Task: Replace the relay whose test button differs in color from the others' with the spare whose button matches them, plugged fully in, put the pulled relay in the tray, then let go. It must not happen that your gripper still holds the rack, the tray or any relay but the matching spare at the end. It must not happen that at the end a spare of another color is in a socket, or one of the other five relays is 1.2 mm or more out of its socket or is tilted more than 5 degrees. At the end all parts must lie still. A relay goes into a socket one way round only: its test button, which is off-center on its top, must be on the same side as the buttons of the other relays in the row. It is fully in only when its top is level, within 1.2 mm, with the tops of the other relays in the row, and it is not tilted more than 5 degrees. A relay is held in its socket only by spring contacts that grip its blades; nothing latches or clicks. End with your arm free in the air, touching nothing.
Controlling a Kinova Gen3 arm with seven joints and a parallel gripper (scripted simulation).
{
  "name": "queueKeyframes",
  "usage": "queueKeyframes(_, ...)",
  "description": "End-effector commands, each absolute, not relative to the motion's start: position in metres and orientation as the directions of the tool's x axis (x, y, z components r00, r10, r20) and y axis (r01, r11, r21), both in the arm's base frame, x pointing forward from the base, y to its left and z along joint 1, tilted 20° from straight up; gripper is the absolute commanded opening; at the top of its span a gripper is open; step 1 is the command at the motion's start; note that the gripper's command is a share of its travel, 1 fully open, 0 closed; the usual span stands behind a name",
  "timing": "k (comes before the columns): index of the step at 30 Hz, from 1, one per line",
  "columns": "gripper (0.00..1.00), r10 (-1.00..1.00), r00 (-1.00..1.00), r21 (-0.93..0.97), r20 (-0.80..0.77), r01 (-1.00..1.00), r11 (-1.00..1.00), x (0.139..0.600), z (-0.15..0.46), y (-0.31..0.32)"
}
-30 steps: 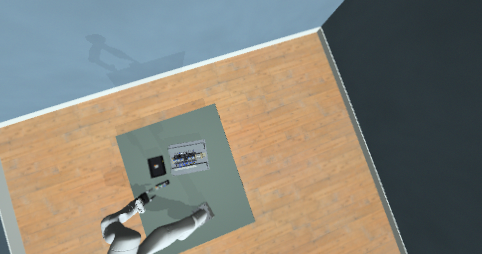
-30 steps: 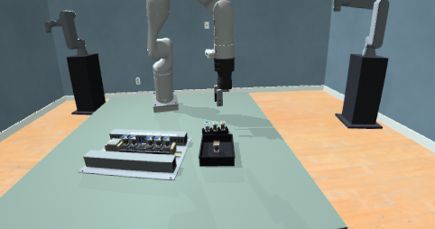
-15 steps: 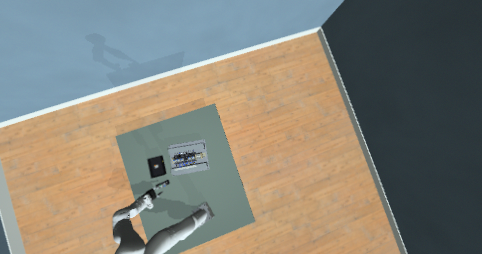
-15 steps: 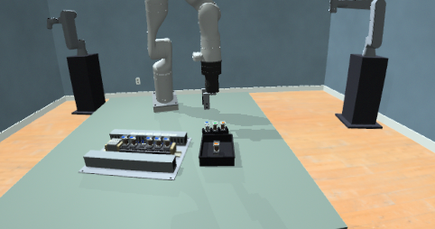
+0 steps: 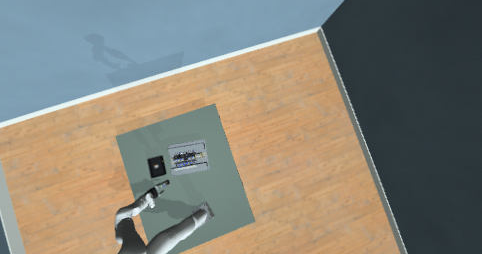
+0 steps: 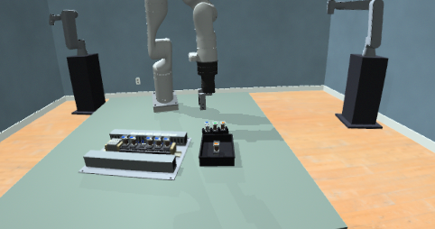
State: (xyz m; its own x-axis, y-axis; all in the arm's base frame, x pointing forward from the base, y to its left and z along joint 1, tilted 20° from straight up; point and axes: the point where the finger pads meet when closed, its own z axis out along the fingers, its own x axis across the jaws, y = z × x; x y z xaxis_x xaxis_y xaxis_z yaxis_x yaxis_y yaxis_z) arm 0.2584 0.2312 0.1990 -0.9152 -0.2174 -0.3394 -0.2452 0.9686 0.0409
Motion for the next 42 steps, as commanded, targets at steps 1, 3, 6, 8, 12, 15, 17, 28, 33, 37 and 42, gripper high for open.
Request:
queueKeyframes(1, 1.0, -0.211, -0.915, 0.042, -0.344, -0.24, 0.97, 0.26, 0.201, 0.229)
queueKeyframes(3, 1.0, -0.215, -0.915, 0.041, -0.342, -0.243, 0.969, 0.259, 0.2, 0.232)
queueKeyframes(6, 1.0, -0.214, -0.915, 0.042, -0.342, -0.243, 0.969, 0.258, 0.201, 0.233)
queueKeyframes(8, 1.0, -0.214, -0.915, 0.042, -0.343, -0.242, 0.969, 0.258, 0.201, 0.234)
queueKeyframes(12, 1.0, -0.212, -0.915, 0.042, -0.344, -0.241, 0.97, 0.257, 0.201, 0.236)
queueKeyframes(15, 1.0, -0.212, -0.915, 0.042, -0.344, -0.24, 0.97, 0.257, 0.202, 0.237)
queueKeyframes(17, 1.0, -0.211, -0.915, 0.042, -0.344, -0.24, 0.97, 0.257, 0.202, 0.238)
queueKeyframes(28, 1.0, -0.211, -0.915, 0.042, -0.345, -0.239, 0.97, 0.255, 0.202, 0.241)
queueKeyframes(33, 1.0, -0.211, -0.915, 0.042, -0.344, -0.24, 0.97, 0.255, 0.202, 0.243)
queueKeyframes(37, 1.0, -0.21, -0.915, 0.042, -0.345, -0.239, 0.97, 0.255, 0.202, 0.243)
queueKeyframes(42, 1.0, -0.211, -0.915, 0.042, -0.345, -0.239, 0.97, 0.254, 0.202, 0.244)
